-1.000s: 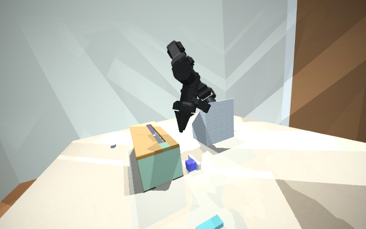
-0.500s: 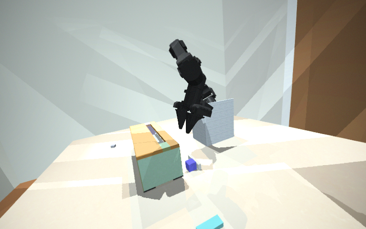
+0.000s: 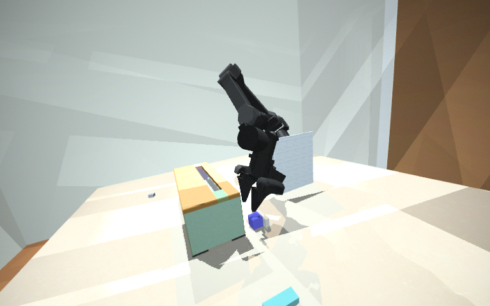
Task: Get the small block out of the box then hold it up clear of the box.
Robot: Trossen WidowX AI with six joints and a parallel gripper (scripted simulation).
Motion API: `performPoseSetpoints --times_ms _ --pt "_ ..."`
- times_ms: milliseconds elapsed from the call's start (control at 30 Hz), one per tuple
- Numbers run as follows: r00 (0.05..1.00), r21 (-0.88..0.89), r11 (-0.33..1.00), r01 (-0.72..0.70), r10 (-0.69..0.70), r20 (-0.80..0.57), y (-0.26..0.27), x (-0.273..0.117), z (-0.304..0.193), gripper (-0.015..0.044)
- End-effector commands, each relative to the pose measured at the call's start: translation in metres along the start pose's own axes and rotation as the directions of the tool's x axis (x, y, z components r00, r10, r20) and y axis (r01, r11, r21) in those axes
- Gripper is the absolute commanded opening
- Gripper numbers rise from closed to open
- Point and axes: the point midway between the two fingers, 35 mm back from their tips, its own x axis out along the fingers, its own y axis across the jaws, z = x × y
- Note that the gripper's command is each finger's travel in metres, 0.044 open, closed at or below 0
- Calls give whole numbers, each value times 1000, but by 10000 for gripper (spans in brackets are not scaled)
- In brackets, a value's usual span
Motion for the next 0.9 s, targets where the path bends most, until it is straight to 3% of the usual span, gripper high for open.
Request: performPoseSetpoints --times_ms 0,867 --pt "1000 -3 1000 -1 1 -12 -1 4 0 285" --pt "1000 -4 1000 -2 2 -12 -1 42 19 285"
